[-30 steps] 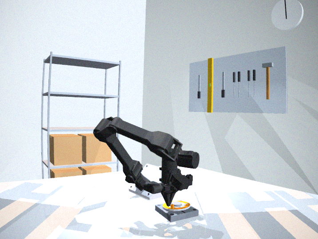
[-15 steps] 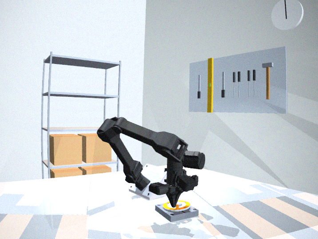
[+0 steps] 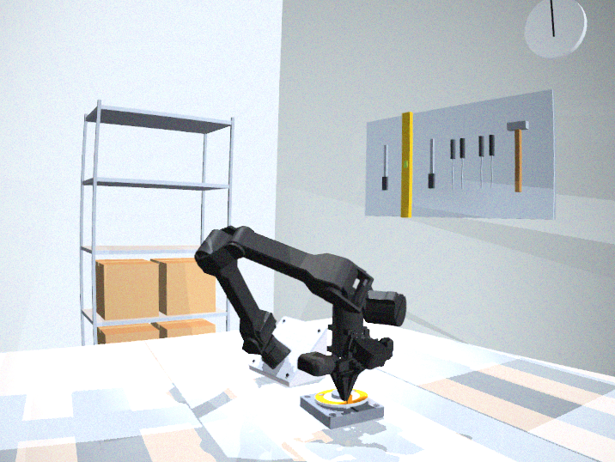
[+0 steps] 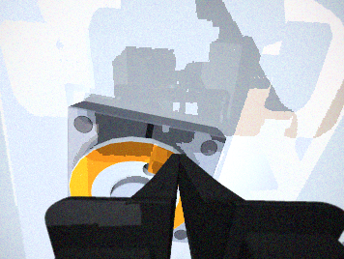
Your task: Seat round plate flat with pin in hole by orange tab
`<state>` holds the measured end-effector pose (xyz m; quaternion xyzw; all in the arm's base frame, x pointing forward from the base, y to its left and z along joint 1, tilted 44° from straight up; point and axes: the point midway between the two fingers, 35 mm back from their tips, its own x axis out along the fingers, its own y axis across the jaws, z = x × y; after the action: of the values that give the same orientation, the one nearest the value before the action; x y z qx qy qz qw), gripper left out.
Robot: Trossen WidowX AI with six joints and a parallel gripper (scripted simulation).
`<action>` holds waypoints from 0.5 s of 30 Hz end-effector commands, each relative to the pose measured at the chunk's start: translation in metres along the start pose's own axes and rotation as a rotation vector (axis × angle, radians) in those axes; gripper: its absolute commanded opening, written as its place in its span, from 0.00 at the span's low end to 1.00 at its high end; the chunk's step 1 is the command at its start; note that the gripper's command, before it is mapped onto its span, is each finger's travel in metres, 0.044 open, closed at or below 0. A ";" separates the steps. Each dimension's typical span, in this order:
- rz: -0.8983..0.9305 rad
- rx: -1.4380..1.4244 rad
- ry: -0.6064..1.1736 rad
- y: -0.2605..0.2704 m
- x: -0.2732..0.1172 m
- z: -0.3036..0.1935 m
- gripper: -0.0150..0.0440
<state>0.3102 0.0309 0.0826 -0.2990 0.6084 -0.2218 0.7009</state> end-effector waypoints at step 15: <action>0.003 0.003 0.004 0.008 -0.014 0.005 0.25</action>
<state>0.3122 0.0397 0.0818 -0.3012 0.6102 -0.2238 0.6978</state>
